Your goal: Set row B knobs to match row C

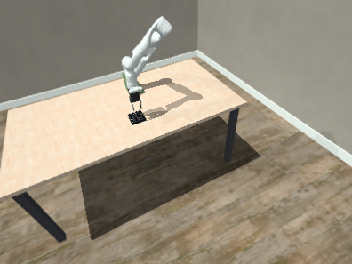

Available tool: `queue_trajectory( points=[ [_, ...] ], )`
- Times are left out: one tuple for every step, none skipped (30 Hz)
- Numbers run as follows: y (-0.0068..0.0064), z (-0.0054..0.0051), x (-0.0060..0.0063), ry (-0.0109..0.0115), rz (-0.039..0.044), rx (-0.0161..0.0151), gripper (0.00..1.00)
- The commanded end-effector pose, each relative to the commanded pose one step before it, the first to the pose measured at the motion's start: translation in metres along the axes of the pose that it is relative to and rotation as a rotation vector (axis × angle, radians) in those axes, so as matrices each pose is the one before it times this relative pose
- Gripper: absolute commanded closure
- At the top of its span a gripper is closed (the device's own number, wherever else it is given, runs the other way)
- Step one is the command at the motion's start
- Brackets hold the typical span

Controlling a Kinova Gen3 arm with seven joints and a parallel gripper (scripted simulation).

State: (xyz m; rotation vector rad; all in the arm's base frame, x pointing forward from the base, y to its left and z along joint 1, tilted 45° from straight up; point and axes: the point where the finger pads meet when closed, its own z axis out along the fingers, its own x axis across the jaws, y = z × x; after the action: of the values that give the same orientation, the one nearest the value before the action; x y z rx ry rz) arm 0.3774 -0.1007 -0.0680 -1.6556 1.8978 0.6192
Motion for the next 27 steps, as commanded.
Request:
queue_trajectory(
  points=[
    [0.00043,-0.00026,0.00164,-0.00018,0.00321,0.00117,0.0],
    [0.00078,0.00067,0.00228,-0.008,0.00615,0.00052,0.0],
    [0.0,0.0,0.0,0.0,0.0,0.0,0.0],
    [0.0,0.0,0.0,0.0,0.0,0.0,0.0],
    [0.0,0.0,0.0,0.0,0.0,0.0,0.0],
    [0.0,0.0,0.0,0.0,0.0,0.0,0.0],
    [0.0,0.0,0.0,0.0,0.0,0.0,0.0],
    [0.00071,0.00059,0.00205,-0.00722,0.0055,0.00051,0.0],
    [0.0,0.0,0.0,0.0,0.0,0.0,0.0],
    [0.0,0.0,0.0,0.0,0.0,0.0,0.0],
    [0.0,0.0,0.0,0.0,0.0,0.0,0.0],
    [0.0,0.0,0.0,0.0,0.0,0.0,0.0],
    [0.0,0.0,0.0,0.0,0.0,0.0,0.0],
    [0.00063,0.00052,0.00183,-0.00645,0.00488,0.00049,0.0],
    [0.0,0.0,0.0,0.0,0.0,0.0,0.0],
    [0.0,0.0,0.0,0.0,0.0,0.0,0.0],
    [0.0,0.0,0.0,0.0,0.0,0.0,0.0],
    [0.0,0.0,0.0,0.0,0.0,0.0,0.0],
    [0.00056,0.00045,0.00162,-0.00571,0.00429,0.00046,0.0],
    [0.0,0.0,0.0,0.0,0.0,0.0,0.0],
    [0.0,0.0,0.0,0.0,0.0,0.0,0.0],
    [0.0,0.0,0.0,0.0,0.0,0.0,0.0],
    [0.0,0.0,0.0,0.0,0.0,0.0,0.0],
    [0.0005,0.00039,0.00141,-0.00499,0.00374,0.00042,0.0],
    [0.0,0.0,0.0,0.0,0.0,0.0,0.0],
    [0.0,0.0,0.0,0.0,0.0,0.0,0.0],
    [0.0,0.0,0.0,0.0,0.0,0.0,0.0]
  ],
)
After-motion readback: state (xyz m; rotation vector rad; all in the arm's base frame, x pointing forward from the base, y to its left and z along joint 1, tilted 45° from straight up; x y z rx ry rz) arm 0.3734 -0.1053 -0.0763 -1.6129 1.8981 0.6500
